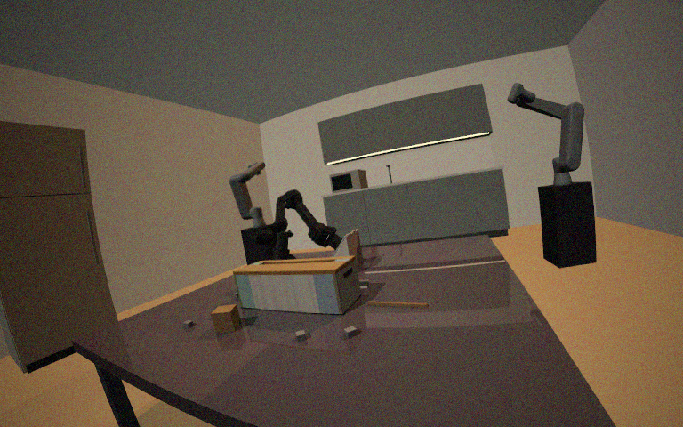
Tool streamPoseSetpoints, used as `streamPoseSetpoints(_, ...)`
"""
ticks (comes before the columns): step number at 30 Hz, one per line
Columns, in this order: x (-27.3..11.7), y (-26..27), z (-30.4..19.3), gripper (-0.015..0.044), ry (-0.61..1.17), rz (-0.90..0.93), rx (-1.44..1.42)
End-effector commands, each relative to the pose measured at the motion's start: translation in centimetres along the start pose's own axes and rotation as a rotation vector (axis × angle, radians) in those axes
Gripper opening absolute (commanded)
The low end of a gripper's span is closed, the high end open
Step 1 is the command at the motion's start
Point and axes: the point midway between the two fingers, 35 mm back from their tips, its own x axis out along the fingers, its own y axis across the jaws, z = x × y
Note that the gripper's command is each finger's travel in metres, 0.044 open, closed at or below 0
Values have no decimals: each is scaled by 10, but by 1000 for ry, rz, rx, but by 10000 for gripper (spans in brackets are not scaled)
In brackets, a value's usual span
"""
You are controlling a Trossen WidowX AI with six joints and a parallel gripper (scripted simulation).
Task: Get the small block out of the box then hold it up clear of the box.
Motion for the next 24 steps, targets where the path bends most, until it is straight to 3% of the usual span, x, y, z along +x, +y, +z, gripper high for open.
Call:
streamPoseSetpoints(1,-15,3,-9,0,9,8,12)
streamPoseSetpoints(13,-49,4,-21,0,12,14,7)
streamPoseSetpoints(24,-55,-7,-20,0,-17,-5,-446)
